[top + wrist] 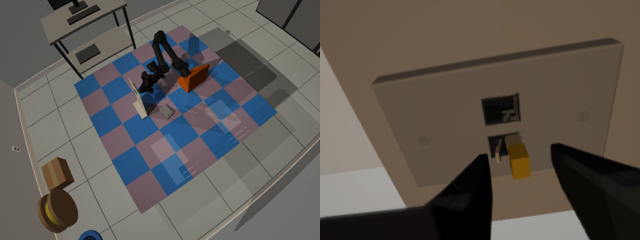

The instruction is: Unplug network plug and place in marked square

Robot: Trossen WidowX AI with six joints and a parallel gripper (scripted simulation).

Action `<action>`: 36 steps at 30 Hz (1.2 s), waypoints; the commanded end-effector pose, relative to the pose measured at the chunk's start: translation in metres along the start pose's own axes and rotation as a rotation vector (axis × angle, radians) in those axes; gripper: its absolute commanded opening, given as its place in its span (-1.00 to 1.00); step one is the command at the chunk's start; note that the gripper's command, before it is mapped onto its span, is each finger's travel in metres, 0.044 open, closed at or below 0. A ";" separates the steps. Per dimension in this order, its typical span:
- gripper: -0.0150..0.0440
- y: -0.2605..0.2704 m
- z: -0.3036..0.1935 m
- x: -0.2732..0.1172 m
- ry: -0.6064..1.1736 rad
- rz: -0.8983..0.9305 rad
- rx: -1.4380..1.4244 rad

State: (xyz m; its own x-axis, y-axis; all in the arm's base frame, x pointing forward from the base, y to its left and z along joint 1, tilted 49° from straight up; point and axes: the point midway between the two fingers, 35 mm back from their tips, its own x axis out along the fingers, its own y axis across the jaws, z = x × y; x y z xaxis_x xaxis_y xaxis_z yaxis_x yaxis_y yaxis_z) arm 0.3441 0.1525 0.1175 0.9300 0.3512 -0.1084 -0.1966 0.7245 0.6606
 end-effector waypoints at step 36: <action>-0.49 0.002 0.000 -0.001 -0.001 0.009 -0.002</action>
State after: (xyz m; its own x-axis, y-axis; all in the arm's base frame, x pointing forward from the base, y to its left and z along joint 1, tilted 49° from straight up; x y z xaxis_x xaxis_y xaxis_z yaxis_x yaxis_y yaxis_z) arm 0.3461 0.1544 0.1199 0.9287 0.3567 -0.1013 -0.2047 0.7210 0.6621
